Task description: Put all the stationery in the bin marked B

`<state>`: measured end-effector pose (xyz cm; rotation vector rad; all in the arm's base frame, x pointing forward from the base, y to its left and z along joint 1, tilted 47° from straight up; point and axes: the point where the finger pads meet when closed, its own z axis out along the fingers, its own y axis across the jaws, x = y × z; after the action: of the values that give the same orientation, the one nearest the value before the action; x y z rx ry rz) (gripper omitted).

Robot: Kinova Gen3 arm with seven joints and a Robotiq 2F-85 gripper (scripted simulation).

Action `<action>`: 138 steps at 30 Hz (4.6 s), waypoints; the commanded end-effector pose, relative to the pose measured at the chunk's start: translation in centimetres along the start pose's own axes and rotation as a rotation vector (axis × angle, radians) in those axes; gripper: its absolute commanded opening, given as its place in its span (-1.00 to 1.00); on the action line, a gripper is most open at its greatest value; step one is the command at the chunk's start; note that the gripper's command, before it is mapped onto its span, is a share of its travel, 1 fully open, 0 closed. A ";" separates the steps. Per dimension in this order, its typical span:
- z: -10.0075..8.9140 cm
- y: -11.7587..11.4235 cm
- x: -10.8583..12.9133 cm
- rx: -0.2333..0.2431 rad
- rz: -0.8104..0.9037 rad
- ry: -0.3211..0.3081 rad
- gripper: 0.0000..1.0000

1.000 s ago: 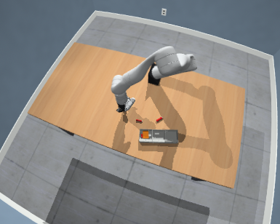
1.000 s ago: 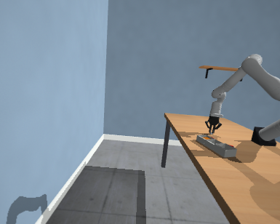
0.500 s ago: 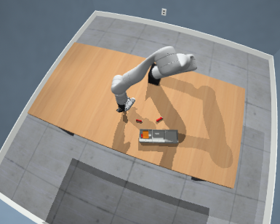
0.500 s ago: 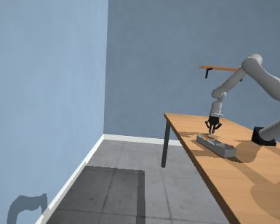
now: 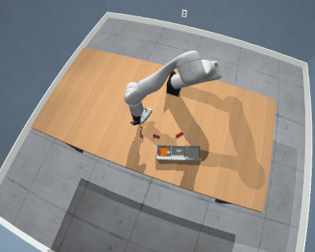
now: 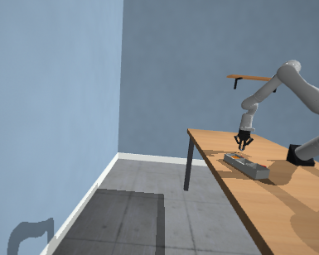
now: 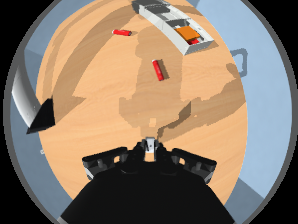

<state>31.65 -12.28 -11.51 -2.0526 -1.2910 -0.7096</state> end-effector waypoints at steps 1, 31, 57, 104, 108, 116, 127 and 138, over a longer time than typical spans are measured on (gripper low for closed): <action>-1.7 0.2 -0.2 -0.005 -0.001 -0.006 -0.80; -5.5 0.1 -0.1 -0.005 0.000 -0.006 -0.80; -5.1 3.7 11.5 -0.006 -0.001 0.005 -0.80; -3.8 7.2 23.2 -0.007 -0.569 -0.001 -0.80; -3.4 7.2 23.2 -0.007 -0.569 -0.001 -0.80; -2.0 7.2 23.2 -0.007 -0.567 -0.001 -0.80; -2.3 7.2 23.0 -0.005 -0.566 -0.005 -0.80; -2.3 7.2 23.0 -0.005 -0.566 -0.005 -0.41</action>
<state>46.73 -2.89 4.86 -1.6902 -1.9000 -0.9446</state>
